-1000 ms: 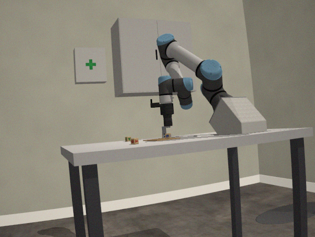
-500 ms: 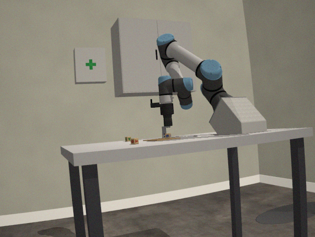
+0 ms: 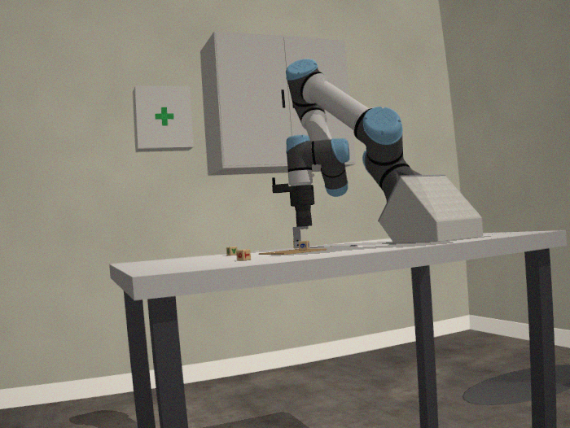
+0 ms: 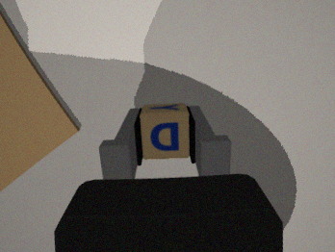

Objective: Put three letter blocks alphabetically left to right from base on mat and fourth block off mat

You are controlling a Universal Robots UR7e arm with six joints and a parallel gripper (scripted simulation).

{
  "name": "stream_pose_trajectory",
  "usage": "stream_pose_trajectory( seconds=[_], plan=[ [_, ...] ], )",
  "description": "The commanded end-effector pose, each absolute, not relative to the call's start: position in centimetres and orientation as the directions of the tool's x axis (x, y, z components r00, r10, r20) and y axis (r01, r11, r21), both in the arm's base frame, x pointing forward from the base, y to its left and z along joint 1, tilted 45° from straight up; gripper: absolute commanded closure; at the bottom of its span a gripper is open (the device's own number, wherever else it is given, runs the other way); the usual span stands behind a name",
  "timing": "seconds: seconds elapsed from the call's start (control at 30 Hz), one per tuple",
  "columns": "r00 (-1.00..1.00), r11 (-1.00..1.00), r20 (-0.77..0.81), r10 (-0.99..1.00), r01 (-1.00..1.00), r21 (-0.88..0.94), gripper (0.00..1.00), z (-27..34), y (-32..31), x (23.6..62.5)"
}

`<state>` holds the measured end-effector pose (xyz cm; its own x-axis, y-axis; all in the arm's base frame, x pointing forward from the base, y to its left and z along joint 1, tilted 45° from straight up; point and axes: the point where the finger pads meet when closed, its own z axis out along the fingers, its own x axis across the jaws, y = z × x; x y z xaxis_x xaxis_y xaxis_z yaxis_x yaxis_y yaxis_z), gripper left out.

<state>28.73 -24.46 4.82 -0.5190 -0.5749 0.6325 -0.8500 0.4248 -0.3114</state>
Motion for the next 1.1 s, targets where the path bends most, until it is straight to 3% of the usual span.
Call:
stream_pose_trajectory(
  seconds=[0.0,1.07],
  plan=[
    [-0.519,0.424,0.633,-0.575,-0.850,-0.312,0.51,5.4,-23.9,28.8],
    [-0.521,0.423,0.632,-0.574,-0.849,-0.315,0.51,10.8,-18.8,29.6]
  ],
)
